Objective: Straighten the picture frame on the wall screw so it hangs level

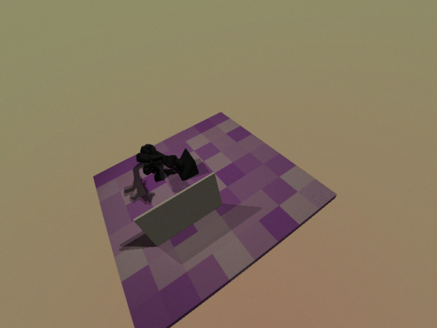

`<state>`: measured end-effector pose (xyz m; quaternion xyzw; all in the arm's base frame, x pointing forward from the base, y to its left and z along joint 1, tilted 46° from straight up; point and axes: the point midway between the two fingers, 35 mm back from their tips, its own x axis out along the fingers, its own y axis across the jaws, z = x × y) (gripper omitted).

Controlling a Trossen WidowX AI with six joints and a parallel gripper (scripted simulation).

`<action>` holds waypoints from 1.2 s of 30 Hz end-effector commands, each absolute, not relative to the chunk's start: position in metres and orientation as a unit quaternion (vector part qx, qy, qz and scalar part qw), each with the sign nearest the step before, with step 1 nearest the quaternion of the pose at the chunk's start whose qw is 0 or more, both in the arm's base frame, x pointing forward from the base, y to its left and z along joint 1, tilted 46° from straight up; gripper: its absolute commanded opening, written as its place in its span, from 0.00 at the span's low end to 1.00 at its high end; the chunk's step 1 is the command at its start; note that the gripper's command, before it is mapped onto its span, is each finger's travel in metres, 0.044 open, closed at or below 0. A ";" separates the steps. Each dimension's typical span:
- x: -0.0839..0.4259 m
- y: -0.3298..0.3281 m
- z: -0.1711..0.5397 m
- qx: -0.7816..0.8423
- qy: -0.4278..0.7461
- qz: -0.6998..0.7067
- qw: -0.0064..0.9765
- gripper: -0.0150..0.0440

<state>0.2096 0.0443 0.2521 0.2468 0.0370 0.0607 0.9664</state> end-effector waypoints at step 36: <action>0.281 0.030 0.218 0.243 0.035 0.063 0.967 0.69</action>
